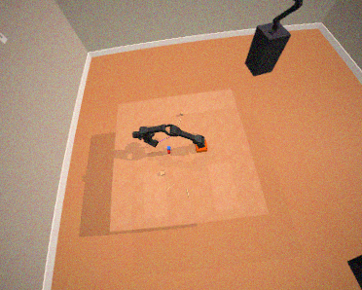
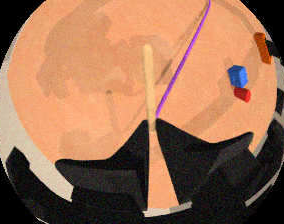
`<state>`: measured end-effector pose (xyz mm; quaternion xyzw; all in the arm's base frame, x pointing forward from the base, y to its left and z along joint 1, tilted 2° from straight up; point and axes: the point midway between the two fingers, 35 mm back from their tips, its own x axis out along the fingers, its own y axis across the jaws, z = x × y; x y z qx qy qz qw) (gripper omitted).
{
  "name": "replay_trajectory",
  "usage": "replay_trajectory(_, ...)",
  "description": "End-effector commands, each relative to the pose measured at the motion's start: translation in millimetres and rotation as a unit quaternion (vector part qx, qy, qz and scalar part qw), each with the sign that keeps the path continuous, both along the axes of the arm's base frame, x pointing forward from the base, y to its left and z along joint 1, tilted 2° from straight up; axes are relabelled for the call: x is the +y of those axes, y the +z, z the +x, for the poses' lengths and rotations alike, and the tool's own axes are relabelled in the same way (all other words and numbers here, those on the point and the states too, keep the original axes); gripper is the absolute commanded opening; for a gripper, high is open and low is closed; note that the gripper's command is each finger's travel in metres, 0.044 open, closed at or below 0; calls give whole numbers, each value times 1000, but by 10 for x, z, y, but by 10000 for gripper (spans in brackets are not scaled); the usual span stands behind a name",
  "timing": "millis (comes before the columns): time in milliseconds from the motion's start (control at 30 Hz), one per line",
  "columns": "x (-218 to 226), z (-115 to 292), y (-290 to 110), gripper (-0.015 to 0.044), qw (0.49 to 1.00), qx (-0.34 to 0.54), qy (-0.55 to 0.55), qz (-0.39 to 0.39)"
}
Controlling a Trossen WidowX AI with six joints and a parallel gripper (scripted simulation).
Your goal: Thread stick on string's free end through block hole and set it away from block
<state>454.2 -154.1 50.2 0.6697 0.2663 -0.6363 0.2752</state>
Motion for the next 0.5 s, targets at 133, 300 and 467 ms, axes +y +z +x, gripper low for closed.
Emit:
replay_trajectory(133,28,6,-13,0,994,-3,112,-3)
replay_trajectory(300,40,6,-23,0,982,-4,187,-7)
replay_trajectory(467,53,5,-34,0,965,-5,261,-10)
